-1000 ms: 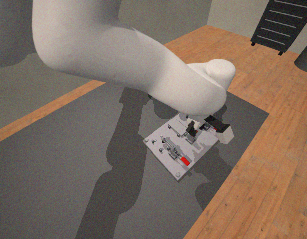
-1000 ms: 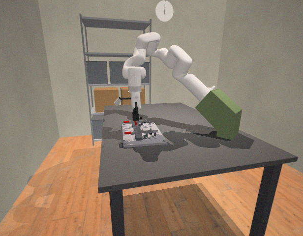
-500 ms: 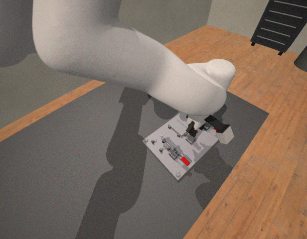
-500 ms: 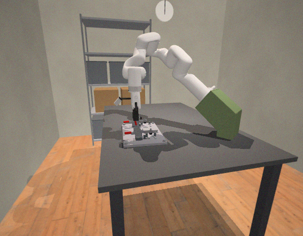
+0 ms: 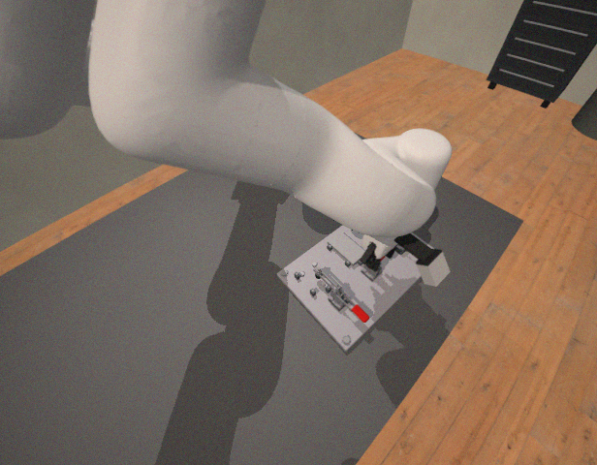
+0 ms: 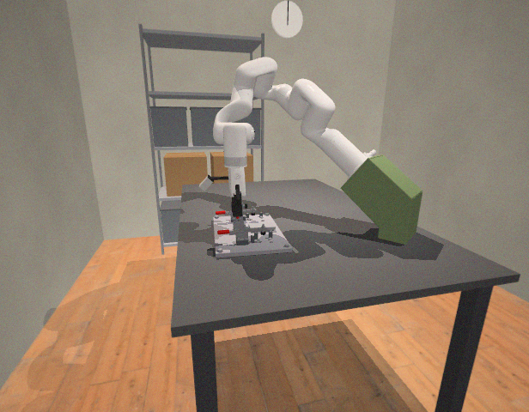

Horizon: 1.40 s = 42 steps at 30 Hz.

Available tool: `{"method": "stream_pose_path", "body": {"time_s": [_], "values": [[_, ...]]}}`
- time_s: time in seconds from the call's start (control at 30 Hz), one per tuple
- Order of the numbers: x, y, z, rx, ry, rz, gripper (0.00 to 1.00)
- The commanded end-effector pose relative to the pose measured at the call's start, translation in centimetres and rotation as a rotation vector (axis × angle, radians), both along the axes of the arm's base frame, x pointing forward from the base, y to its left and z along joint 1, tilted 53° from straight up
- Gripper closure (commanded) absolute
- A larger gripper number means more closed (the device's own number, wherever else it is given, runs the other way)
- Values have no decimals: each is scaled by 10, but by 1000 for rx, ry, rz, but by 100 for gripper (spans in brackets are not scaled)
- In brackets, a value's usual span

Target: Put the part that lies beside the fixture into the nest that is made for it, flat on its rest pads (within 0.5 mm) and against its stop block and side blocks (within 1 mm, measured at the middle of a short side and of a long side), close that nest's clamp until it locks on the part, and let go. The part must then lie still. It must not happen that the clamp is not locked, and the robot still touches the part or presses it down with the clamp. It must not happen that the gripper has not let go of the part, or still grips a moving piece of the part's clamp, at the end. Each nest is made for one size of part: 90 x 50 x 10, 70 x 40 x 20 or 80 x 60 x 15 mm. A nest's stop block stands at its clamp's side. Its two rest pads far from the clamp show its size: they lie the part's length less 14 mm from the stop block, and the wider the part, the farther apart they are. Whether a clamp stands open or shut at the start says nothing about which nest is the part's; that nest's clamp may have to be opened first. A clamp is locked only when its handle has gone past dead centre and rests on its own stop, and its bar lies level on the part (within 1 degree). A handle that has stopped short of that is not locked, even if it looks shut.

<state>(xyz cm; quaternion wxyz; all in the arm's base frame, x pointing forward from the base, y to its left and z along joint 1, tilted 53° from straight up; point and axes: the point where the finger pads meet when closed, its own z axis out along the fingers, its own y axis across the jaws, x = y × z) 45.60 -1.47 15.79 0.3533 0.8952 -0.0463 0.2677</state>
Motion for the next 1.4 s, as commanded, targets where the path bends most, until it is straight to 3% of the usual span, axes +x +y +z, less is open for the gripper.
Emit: {"method": "stream_pose_path", "body": {"time_s": [0.0, 0.67, 0.7, 1.37], "values": [[6, -6, -6, 1, -3, 2, 53], [8, -9, -8, 1, -3, 2, 53], [8, -9, -8, 1, -3, 2, 100], [8, -9, -8, 1, -3, 2, 100]]}}
